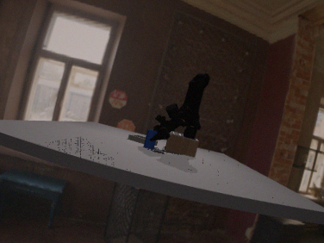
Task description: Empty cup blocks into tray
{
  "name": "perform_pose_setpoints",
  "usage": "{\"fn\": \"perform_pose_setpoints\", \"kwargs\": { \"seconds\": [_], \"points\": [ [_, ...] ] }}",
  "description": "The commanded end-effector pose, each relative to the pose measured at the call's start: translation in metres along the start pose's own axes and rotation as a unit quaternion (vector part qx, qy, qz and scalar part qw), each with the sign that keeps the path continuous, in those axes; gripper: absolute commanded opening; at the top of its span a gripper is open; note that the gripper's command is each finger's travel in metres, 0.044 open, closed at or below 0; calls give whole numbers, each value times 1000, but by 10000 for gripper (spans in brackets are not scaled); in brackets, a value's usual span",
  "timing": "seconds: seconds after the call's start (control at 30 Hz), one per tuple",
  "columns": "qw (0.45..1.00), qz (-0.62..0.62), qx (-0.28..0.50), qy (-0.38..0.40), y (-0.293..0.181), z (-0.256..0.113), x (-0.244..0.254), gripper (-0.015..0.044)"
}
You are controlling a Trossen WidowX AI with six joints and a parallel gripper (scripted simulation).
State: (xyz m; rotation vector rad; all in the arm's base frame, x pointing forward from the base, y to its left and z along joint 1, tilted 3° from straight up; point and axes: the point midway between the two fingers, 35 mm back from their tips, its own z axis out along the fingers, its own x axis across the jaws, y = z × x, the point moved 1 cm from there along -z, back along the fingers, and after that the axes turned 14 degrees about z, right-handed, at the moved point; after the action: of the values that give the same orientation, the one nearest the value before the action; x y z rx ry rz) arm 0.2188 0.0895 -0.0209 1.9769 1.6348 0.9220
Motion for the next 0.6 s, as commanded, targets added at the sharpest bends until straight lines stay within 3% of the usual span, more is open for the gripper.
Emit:
{"fn": "perform_pose_setpoints", "kwargs": {
  "seconds": [0.0,0.13,0.57],
  "points": [
    [1000,-1,0,1,0,5,0,414],
    [1000,-1,0,1,0,6,0,328],
    [1000,-1,0,1,0,6,0,313]
  ]
}}
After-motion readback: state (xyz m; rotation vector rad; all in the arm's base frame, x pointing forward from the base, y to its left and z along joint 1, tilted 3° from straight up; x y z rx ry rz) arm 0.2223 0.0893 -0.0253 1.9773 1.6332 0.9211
